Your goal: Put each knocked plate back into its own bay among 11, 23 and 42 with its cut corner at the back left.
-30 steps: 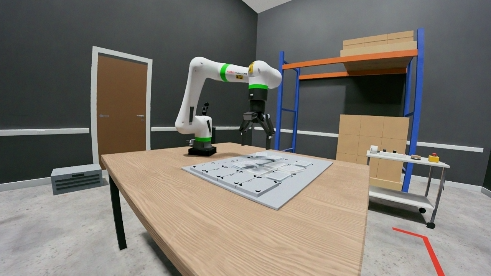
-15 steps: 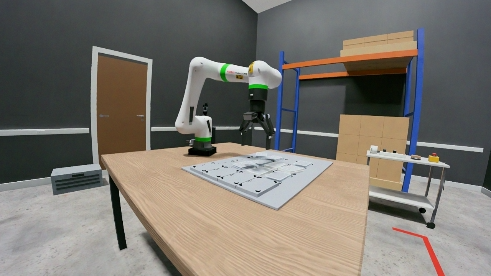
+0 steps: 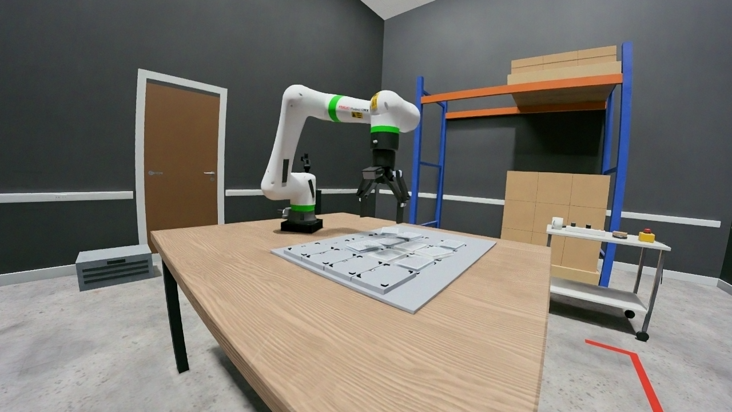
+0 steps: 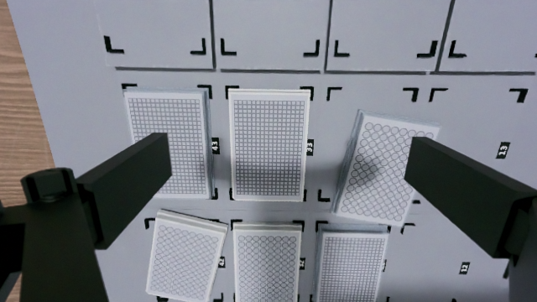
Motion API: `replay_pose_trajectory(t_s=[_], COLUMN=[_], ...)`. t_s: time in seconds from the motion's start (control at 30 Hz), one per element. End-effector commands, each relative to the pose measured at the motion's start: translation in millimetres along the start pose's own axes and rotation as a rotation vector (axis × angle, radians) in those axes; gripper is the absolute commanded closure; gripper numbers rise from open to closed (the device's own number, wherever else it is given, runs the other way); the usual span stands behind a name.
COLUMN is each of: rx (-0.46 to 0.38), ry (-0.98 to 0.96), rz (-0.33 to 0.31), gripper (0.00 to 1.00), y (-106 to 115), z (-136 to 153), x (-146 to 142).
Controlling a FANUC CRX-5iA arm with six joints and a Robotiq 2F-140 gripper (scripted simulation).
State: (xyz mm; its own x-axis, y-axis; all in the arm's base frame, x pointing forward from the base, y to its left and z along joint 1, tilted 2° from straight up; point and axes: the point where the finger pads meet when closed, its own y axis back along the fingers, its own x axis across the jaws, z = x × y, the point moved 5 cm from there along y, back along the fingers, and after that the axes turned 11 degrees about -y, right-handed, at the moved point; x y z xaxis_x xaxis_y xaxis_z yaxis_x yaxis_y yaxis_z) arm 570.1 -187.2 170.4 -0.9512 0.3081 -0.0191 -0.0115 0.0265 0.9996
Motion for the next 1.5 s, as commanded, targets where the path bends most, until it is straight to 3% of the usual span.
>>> replay_pose_trajectory(t_s=[0.0,0.3,1.1,1.47], rx=[0.0,0.0,0.0,0.0], ry=[0.0,0.0,0.0,0.0], rz=[-0.002,-0.002,-0.002,-0.002], gripper=[0.0,0.0,0.0,0.0], y=[1,1,1,1], z=[0,0,17,20], x=[0,0,-87,-105])
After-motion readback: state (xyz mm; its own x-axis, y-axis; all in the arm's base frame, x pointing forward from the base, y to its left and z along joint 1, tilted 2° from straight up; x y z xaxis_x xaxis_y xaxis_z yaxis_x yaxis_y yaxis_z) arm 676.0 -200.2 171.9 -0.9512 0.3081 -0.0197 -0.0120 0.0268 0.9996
